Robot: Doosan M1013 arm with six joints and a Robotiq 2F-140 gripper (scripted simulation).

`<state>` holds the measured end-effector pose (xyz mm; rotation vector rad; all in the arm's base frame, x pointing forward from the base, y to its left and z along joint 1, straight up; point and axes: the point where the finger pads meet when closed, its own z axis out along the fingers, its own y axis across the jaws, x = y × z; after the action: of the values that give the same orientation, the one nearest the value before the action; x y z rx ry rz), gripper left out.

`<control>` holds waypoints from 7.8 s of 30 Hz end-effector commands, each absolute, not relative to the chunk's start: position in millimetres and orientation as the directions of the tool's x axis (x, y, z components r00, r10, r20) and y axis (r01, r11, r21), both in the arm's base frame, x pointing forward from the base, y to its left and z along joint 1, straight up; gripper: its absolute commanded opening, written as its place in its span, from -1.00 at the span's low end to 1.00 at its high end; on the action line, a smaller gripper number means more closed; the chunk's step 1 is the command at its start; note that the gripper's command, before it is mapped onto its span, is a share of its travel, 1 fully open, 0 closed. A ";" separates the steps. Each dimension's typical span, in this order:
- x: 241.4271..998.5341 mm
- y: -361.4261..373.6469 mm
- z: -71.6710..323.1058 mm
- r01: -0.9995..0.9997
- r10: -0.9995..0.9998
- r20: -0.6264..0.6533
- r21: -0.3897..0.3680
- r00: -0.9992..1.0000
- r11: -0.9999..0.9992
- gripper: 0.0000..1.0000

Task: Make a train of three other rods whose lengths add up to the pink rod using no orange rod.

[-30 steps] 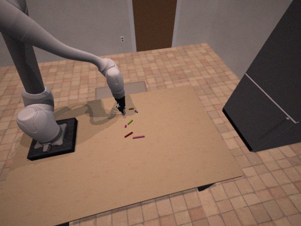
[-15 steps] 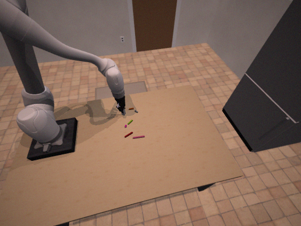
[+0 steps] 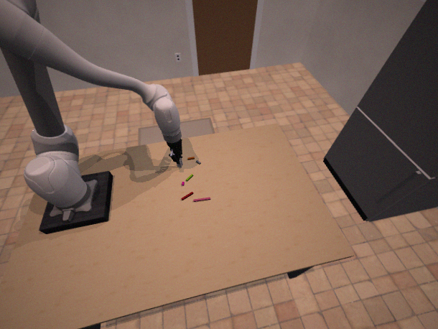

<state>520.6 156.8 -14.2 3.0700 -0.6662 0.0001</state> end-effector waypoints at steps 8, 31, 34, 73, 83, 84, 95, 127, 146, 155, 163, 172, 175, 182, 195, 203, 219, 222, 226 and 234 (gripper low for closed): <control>520.6 156.9 43.9 -0.414 -0.414 0.000 0.000 0.910 -0.910 -0.94; 532.4 151.2 81.9 -0.372 -0.372 0.000 0.000 0.928 -0.928 -0.94; 569.4 131.2 83.0 -0.231 -0.231 0.000 0.000 0.973 -0.973 -0.94; 654.3 69.4 57.7 0.126 0.126 0.000 0.000 0.992 -0.992 -0.94; 654.5 69.5 22.4 0.126 0.126 0.000 0.000 0.992 -0.992 -0.94; 654.6 69.5 18.4 0.126 0.126 0.000 0.000 0.992 -0.992 -0.94; 654.8 69.5 -5.7 0.126 0.126 0.000 0.000 0.992 -0.992 -0.94; 654.8 69.5 -6.1 0.126 0.126 0.000 0.000 0.992 -0.992 -0.94; 654.8 69.5 -12.1 0.126 0.126 0.000 0.000 0.992 -0.992 -0.94; 654.7 69.5 -17.2 0.126 0.126 0.000 0.000 0.992 -0.992 -0.94; 654.7 69.5 -18.0 0.126 0.126 0.000 0.000 0.992 -0.992 -0.94; 654.7 69.5 -18.0 0.126 0.126 0.000 0.000 0.992 -0.992 -0.94; 654.7 69.5 -18.0 0.126 0.126 0.000 0.000 0.992 -0.992 -0.94; 654.7 69.5 -18.0 0.126 0.126 0.000 0.000 0.992 -0.992 -0.94; 654.7 69.5 -18.0 0.126 0.126 0.000 0.000 0.992 -0.992 -0.90; 654.7 69.5 -18.0 0.126 0.126 0.000 0.000 0.992 -0.992 -0.80; 654.7 69.5 -18.0 0.126 0.126 0.000 0.000 0.992 -0.992 -0.71; 654.7 69.5 -17.3 0.126 0.126 0.000 0.000 0.992 -0.992 -0.71; 654.7 69.5 -10.8 0.126 0.126 0.000 0.000 0.992 -0.992 -0.71; 654.8 69.5 13.9 0.126 0.126 0.000 0.000 0.992 -0.992 -0.71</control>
<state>654.8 69.5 12.1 3.1353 0.1976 -0.0001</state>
